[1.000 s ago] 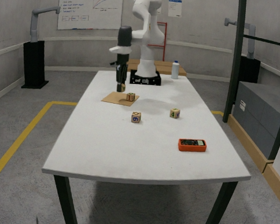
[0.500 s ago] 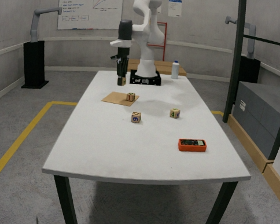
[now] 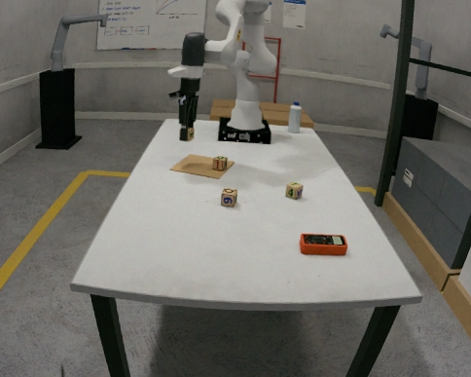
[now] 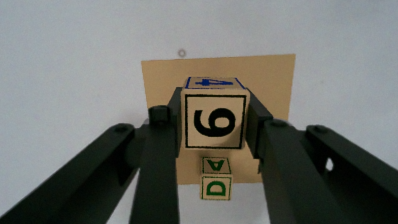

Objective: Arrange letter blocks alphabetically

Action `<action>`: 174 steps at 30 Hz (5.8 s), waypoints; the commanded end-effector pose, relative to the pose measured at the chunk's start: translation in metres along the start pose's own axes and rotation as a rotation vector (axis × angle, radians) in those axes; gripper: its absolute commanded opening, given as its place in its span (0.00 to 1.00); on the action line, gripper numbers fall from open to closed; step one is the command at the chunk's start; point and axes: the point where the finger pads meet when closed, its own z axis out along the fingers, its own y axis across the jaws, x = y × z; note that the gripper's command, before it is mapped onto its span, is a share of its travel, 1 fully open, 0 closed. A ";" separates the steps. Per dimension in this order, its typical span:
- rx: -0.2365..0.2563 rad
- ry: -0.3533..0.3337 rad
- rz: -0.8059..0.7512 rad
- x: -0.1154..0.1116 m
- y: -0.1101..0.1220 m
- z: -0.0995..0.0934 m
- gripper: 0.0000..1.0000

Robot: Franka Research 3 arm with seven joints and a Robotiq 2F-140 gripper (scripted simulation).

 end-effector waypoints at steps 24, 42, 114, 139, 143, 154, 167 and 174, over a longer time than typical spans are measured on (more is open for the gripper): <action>0.000 -0.016 -0.317 0.099 0.018 0.003 0.33; 0.000 -0.015 -0.352 0.116 0.023 0.004 0.33; 0.000 -0.015 -0.352 0.114 0.023 0.100 0.33; 0.000 -0.015 -0.360 0.115 0.021 0.100 0.33; 0.000 -0.015 -0.360 0.115 0.021 0.100 0.33; 0.000 -0.015 -0.360 0.115 0.021 0.100 0.33; 0.000 -0.015 -0.361 0.115 0.022 0.100 0.33; 0.000 -0.015 -0.361 0.115 0.022 0.100 0.33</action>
